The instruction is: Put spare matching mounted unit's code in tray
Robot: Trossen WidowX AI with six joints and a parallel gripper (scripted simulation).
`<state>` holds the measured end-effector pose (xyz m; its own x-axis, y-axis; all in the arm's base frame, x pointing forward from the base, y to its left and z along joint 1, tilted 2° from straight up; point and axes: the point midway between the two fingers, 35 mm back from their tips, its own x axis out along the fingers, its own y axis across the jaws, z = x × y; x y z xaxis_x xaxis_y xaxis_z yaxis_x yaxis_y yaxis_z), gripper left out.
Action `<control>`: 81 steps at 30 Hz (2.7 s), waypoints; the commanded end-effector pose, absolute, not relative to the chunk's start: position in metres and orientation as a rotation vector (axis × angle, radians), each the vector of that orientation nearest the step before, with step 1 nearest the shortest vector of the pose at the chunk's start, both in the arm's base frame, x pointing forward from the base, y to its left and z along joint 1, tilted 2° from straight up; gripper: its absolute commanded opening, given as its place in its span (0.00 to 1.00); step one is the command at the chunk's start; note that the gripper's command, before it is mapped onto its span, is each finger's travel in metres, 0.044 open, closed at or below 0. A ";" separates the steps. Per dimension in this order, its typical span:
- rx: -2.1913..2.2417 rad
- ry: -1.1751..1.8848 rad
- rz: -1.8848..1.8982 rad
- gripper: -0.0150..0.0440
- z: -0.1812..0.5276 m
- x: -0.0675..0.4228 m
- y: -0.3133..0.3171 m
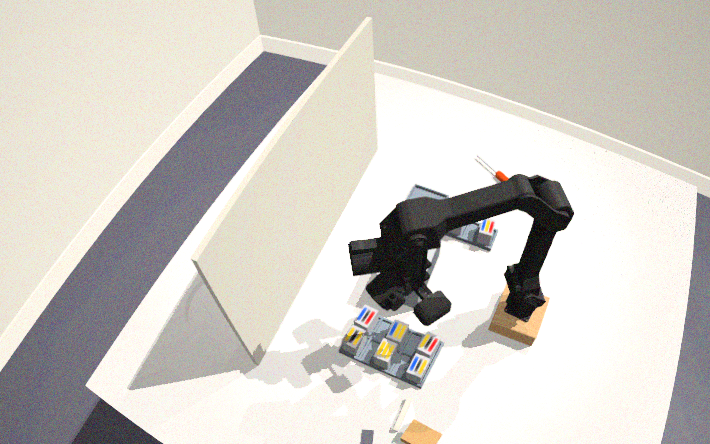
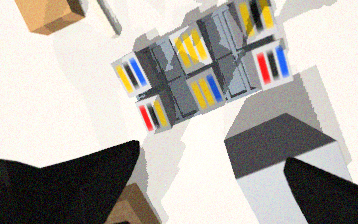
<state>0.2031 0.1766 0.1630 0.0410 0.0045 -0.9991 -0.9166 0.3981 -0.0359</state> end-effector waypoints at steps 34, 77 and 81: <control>-1.229 1.180 1.186 0.76 0.080 0.140 0.190; -1.229 1.181 1.186 0.76 0.012 0.143 0.189; -1.229 1.181 1.186 0.76 0.012 0.143 0.189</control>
